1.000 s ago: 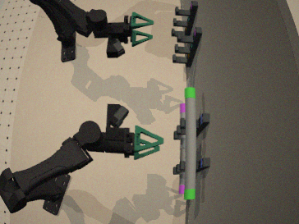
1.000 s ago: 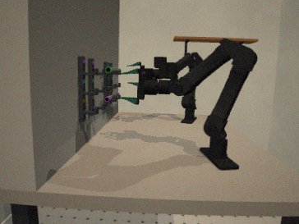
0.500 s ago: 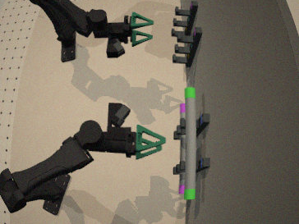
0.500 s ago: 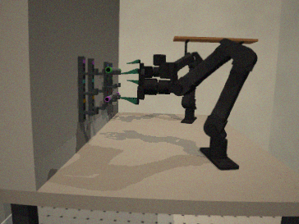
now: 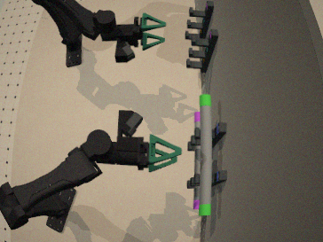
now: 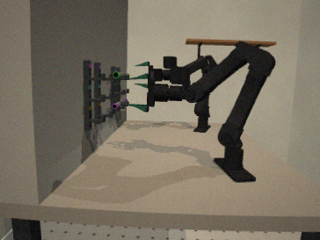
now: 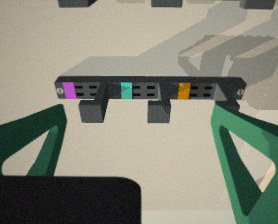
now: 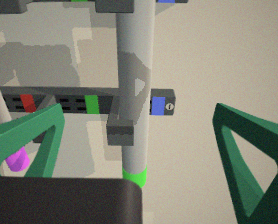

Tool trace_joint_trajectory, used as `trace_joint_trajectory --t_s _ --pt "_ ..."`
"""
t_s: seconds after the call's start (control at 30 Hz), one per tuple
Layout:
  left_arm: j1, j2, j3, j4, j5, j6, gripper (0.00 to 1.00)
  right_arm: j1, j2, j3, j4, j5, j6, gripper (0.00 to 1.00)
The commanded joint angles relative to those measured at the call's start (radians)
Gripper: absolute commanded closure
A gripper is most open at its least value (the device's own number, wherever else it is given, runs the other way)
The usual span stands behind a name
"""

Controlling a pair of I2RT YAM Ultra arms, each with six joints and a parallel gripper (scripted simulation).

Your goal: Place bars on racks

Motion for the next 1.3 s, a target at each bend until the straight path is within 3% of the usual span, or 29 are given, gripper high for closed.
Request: trace_joint_trajectory --t_s 0.0,1.27 --pt "-0.009 0.006 -0.01 0.011 -0.006 -0.001 0.0 -0.011 0.005 0.035 -0.008 -0.011 0.002 0.0" --pt "-0.009 0.006 -0.01 0.011 -0.006 -0.001 0.0 -0.022 0.009 0.036 -0.005 -0.022 0.002 0.0"
